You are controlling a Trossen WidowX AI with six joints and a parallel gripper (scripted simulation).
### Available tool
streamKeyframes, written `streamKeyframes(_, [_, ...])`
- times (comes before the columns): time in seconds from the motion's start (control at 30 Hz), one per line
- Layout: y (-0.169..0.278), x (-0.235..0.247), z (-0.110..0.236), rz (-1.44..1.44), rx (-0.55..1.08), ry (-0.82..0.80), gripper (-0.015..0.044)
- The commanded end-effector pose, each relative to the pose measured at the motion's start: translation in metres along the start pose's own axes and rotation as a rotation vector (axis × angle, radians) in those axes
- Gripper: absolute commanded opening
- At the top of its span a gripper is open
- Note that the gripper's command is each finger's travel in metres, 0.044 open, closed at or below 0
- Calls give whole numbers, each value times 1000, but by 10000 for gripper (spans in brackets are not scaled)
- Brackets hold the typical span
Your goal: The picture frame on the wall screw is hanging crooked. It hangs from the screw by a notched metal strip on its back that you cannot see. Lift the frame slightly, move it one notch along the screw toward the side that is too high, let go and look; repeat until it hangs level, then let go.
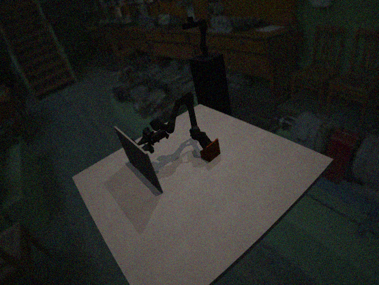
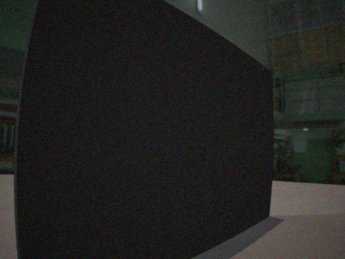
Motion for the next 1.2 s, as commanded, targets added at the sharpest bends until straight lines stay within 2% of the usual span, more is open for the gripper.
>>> streamKeyframes(0.0, [-1, 0, 0, 4, -5, 4, 260])
streamKeyframes(0.63, [-1, 0, 0, 4, -5, 4, 260])
streamKeyframes(0.83, [-1, 0, 0, 4, -5, 4, 103])
streamKeyframes(1.13, [-1, 0, 0, 4, -5, 4, 43])
streamKeyframes(1.17, [-1, 0, 0, 4, -5, 4, 16])
Point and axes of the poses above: the point midway between the two fingers, 35 mm back from their tips, its own z axis back along the fingers, its own x axis across the jaws, y = z × x, the point moved 5 cm from there along z, back along the fingers, and after that the axes turned 13 degrees about -z, right-handed, at the moved point
